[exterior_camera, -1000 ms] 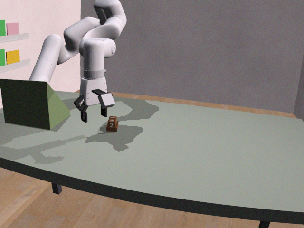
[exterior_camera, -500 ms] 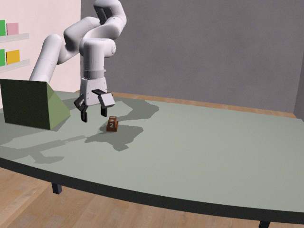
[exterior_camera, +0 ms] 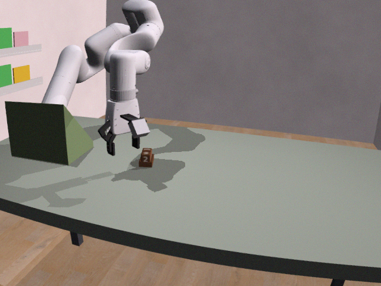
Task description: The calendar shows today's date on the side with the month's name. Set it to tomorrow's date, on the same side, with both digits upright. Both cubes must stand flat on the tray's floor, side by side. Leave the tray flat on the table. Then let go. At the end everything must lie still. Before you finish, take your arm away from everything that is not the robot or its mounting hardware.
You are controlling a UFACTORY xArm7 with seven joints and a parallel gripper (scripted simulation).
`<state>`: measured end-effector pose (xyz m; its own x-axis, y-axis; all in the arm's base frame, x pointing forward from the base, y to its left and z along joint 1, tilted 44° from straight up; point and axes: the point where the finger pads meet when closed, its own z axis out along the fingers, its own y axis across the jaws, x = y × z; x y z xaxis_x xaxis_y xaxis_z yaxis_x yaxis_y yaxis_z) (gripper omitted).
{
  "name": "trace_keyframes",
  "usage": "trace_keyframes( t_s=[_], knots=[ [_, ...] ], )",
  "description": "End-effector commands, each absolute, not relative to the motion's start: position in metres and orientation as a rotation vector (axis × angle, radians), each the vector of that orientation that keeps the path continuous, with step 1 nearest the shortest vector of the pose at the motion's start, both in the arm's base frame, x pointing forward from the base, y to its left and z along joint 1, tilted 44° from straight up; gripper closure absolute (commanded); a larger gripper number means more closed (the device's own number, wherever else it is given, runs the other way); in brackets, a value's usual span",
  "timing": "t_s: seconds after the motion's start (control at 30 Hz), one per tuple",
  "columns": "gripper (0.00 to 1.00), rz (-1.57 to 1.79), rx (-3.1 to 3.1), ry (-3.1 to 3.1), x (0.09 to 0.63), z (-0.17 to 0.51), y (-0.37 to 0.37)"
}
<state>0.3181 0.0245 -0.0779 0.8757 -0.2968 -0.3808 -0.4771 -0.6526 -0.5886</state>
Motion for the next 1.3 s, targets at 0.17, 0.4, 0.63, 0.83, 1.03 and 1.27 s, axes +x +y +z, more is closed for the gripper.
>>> trace_keyframes(
  t_s=[0.17, 0.4, 0.63, 0.83, 1.03, 1.27],
  knots=[
    [0.0, 0.321, -2.325, 0.557, 0.3192, -0.0774, 0.0228],
    [0.0, 0.321, -2.325, 0.557, 0.3192, -0.0774, 0.0228],
    [0.0, 0.321, -2.325, 0.557, 0.3192, -0.0774, 0.0228],
    [0.0, 0.321, -2.325, 0.557, 0.3192, -0.0774, 0.0228],
    [0.0, 0.321, -2.325, 0.557, 0.3192, -0.0774, 0.0228],
    [0.0, 0.321, -2.325, 0.557, 0.3198, -0.071, 0.0166]
  ],
)
